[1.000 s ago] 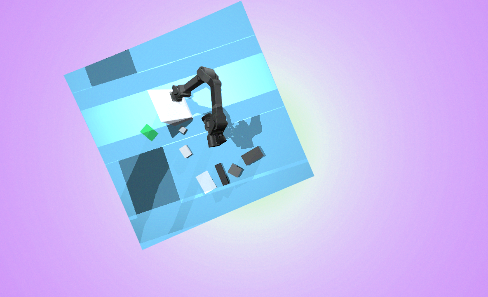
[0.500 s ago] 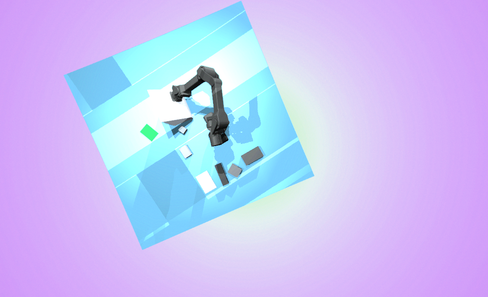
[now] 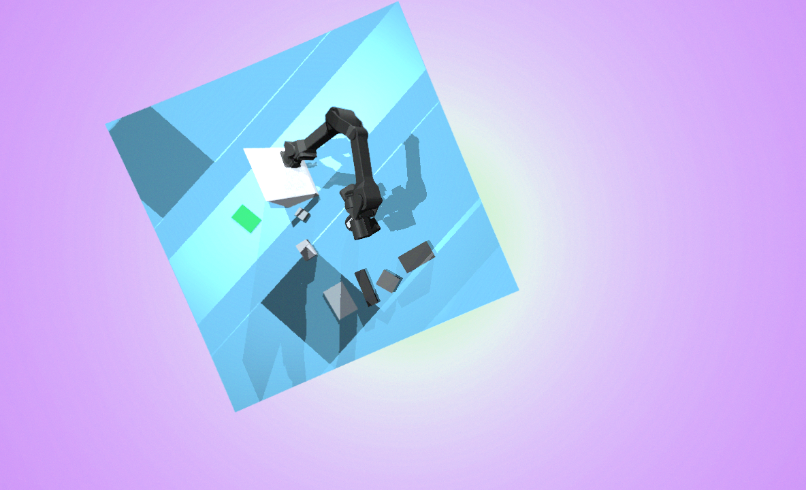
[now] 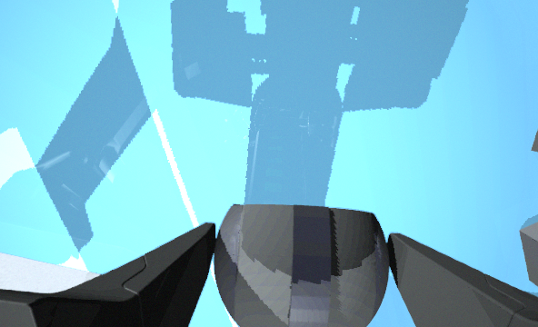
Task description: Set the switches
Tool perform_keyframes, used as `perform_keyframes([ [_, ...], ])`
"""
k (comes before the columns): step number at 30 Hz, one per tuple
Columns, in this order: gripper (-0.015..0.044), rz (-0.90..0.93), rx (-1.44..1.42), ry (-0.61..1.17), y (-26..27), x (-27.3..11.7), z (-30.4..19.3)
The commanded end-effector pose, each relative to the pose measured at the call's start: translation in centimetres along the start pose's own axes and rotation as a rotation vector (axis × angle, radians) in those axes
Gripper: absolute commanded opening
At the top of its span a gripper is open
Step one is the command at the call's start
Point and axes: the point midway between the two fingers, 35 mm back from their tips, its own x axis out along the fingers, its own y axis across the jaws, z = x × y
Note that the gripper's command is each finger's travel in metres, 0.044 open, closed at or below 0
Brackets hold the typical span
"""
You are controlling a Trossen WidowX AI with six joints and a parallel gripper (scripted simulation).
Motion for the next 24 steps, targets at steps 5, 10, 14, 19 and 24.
perform_keyframes([
  [5,0.0338,0.010,0.002,-0.003,0.1,0.7,0.6],
  [10,0.0338,0.009,0.002,-0.003,0.1,0.9,0.9],
  [14,0.0338,0.009,0.002,-0.003,0.1,1.0,1.2],
  [19,0.0338,0.009,0.002,-0.003,0.1,1.3,1.5],
  [24,0.0338,0.009,0.002,-0.004,0.1,1.5,1.8],
])
